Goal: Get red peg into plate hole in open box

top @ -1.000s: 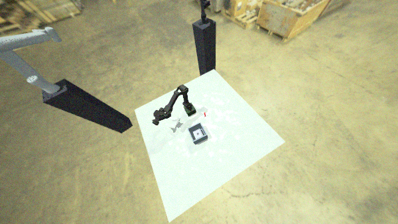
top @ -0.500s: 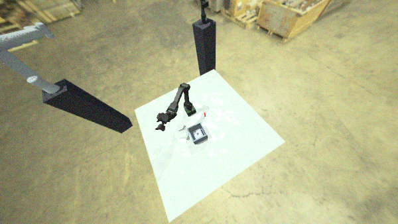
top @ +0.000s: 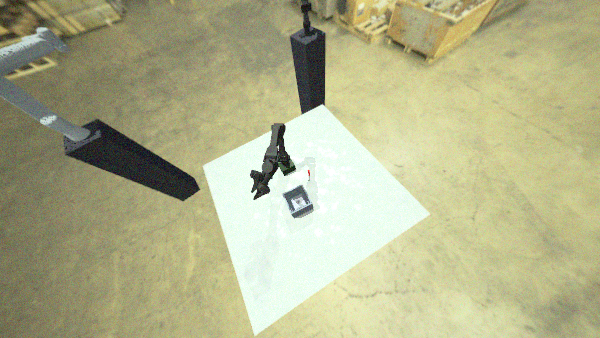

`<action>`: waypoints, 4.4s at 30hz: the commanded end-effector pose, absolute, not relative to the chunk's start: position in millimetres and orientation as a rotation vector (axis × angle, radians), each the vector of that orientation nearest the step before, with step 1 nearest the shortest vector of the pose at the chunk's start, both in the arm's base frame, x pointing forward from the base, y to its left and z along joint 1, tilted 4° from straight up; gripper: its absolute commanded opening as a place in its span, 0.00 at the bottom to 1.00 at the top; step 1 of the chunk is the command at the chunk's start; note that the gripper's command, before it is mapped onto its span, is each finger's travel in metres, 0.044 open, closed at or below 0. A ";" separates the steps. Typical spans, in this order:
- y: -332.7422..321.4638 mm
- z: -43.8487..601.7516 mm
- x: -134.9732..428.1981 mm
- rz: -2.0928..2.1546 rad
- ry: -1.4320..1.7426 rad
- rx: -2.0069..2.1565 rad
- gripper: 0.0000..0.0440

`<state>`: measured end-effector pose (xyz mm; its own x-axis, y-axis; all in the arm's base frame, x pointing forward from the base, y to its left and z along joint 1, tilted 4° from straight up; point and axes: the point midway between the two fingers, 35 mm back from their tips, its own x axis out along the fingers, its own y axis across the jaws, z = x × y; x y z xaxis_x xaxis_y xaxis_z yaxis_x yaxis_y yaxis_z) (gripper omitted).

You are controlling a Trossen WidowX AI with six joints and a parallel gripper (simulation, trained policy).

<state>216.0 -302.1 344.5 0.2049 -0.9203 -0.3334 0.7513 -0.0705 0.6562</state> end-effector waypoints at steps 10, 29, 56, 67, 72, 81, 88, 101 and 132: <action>-214.7 387.1 281.9 -0.994 -0.262 1.122 1.00; -103.0 374.0 318.0 -0.691 -0.060 1.507 1.00; 44.7 269.0 299.7 -0.718 0.614 1.739 1.00; 86.6 218.1 267.4 -0.852 0.901 1.653 1.00; 98.8 197.8 251.3 -0.915 1.009 1.580 1.00; 110.4 164.8 223.7 -1.016 1.170 1.417 1.00; 112.0 140.2 205.7 -1.079 1.266 1.282 1.00; 105.4 94.4 185.4 -1.146 1.364 1.082 1.00; 93.1 0.9 187.7 -1.154 1.325 1.030 0.49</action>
<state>186.9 91.8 8.8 -0.0793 -0.0314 -0.9964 0.9841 0.1570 -0.0832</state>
